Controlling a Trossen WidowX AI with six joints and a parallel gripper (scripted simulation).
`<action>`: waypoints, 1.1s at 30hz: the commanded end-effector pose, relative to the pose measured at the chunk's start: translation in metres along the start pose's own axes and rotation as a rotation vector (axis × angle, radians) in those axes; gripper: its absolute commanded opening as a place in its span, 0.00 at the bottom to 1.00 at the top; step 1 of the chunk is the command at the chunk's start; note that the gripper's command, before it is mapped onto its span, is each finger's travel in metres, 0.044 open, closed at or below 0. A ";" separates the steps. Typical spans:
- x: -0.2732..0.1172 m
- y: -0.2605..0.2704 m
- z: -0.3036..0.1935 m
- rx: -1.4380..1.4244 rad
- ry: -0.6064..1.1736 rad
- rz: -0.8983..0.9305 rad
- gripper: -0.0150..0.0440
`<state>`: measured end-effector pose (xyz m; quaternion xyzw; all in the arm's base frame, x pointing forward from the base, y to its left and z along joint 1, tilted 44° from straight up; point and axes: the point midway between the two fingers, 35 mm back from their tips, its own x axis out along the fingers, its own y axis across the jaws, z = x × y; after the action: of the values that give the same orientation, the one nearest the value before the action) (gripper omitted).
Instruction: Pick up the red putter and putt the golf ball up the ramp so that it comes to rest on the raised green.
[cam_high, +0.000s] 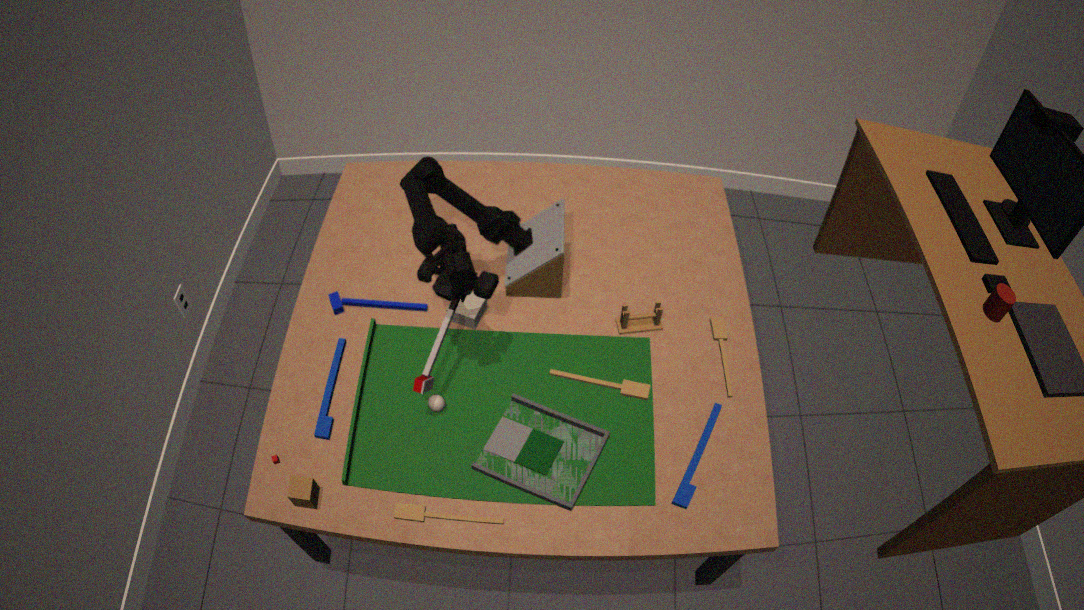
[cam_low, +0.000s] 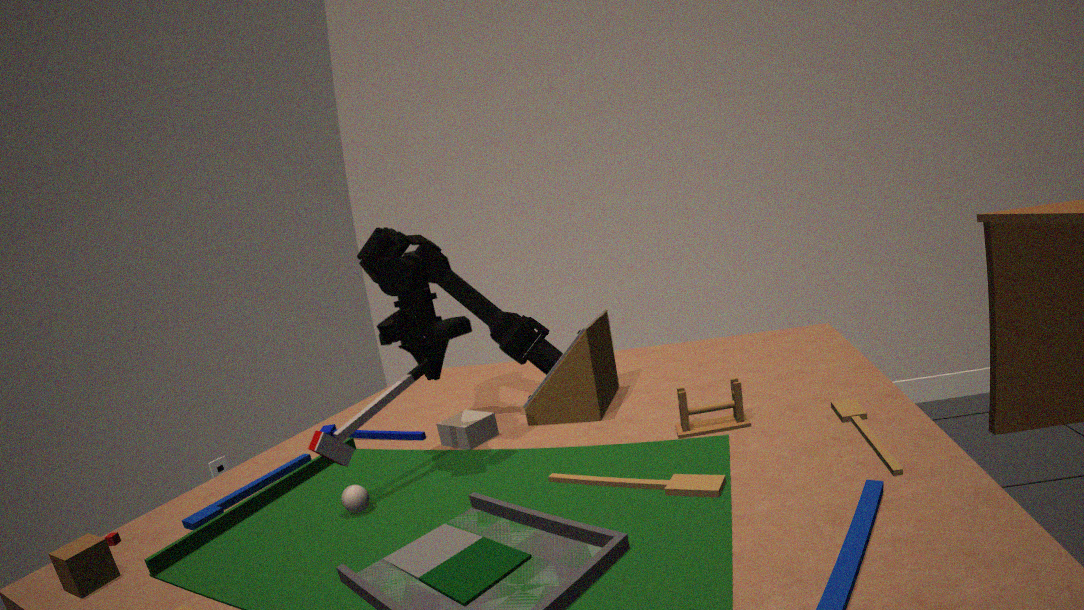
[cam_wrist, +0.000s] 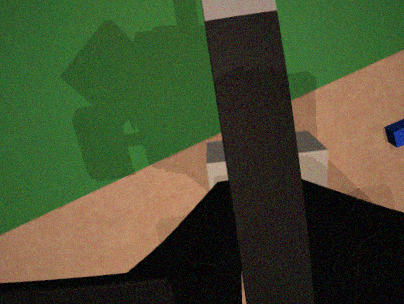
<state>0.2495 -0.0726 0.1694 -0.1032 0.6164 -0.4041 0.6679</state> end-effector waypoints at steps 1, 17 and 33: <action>-0.002 -0.017 -0.001 0.106 -0.009 -0.020 0.25; 0.031 -0.018 0.000 0.107 -0.010 -0.020 0.25; 0.054 -0.019 0.000 0.107 -0.011 -0.021 0.25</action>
<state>0.2365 -0.1168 0.1443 -0.0729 0.5918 -0.4427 0.6697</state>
